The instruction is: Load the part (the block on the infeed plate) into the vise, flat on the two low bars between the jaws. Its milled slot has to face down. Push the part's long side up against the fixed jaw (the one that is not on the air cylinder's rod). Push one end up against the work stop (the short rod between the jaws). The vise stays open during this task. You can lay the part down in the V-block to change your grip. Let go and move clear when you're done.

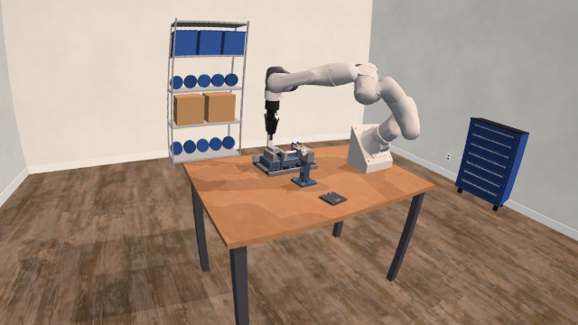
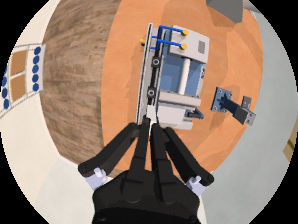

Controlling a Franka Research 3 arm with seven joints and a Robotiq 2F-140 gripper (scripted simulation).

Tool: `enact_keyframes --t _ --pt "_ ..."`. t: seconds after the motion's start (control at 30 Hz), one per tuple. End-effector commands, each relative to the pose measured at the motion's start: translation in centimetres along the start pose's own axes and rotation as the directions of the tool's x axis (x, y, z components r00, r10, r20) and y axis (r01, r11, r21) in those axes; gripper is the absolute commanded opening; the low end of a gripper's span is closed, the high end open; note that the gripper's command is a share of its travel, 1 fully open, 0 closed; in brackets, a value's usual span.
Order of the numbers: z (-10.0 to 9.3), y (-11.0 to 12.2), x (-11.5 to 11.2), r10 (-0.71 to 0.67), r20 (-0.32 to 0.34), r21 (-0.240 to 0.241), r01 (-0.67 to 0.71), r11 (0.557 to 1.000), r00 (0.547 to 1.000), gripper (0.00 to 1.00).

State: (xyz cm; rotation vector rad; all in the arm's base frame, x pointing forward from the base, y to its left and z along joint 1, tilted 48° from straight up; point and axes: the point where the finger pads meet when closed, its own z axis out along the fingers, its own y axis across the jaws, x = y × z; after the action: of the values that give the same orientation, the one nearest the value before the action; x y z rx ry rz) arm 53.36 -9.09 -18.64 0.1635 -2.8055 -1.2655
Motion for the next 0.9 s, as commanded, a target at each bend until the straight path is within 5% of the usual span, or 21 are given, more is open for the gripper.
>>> enact_keyframes --t 0.0,0.87 --pt "0.06 0.18 -0.21 -0.009 0.002 0.002 0.009 1.000 1.000 0.00" --pt "0.06 0.71 -0.21 -0.009 0.002 0.002 0.009 1.000 1.000 0.00"
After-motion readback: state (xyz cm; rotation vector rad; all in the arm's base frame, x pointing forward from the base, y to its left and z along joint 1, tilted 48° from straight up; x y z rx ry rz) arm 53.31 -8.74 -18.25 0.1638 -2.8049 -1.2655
